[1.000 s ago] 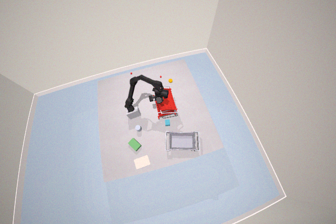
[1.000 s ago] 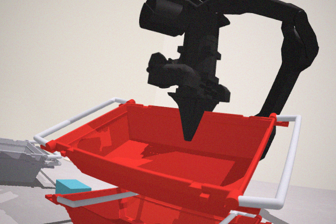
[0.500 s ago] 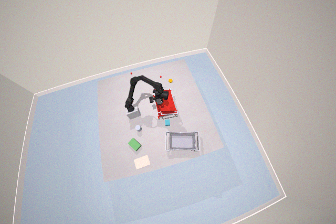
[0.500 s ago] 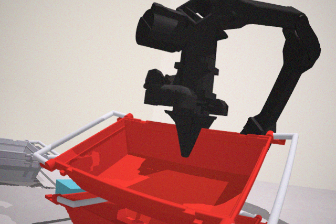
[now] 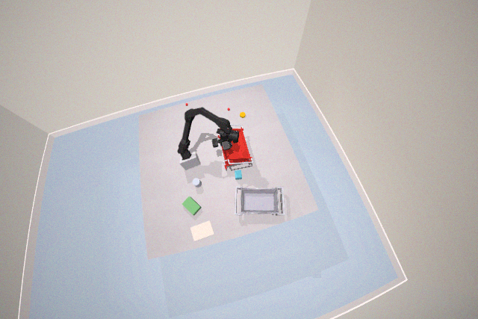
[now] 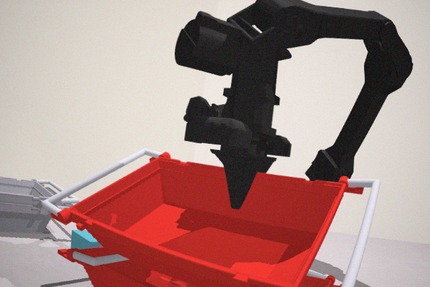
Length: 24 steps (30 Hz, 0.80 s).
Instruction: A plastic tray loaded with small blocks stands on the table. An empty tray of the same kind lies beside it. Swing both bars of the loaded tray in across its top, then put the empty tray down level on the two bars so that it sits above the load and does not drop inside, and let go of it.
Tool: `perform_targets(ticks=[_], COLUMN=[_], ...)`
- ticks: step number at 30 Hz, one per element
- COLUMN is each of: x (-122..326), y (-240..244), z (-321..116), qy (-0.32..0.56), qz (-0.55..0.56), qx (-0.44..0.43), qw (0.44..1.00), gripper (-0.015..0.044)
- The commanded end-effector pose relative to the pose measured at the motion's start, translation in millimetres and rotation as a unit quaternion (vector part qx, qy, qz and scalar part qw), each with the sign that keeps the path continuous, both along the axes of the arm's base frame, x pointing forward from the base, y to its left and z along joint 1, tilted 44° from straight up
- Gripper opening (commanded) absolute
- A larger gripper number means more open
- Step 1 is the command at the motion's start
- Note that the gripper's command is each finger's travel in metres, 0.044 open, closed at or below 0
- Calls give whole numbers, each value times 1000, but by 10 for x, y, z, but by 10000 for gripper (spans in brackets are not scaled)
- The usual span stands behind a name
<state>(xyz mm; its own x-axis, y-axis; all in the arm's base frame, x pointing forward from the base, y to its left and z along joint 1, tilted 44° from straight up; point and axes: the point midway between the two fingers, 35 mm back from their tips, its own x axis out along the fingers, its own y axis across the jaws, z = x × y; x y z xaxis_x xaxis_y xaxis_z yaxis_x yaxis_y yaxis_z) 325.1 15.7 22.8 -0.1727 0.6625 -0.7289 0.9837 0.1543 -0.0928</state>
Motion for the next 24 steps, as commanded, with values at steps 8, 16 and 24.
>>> perform_targets(ticks=[8,16,24], x=[-69,-121,-167], y=[46,80,119], z=[-35,-78,-123], qy=[-7,-7,-7], qz=[-2,-2,-2], qx=[0,0,0], qw=[1000,1000,1000], gripper=[0,0,0])
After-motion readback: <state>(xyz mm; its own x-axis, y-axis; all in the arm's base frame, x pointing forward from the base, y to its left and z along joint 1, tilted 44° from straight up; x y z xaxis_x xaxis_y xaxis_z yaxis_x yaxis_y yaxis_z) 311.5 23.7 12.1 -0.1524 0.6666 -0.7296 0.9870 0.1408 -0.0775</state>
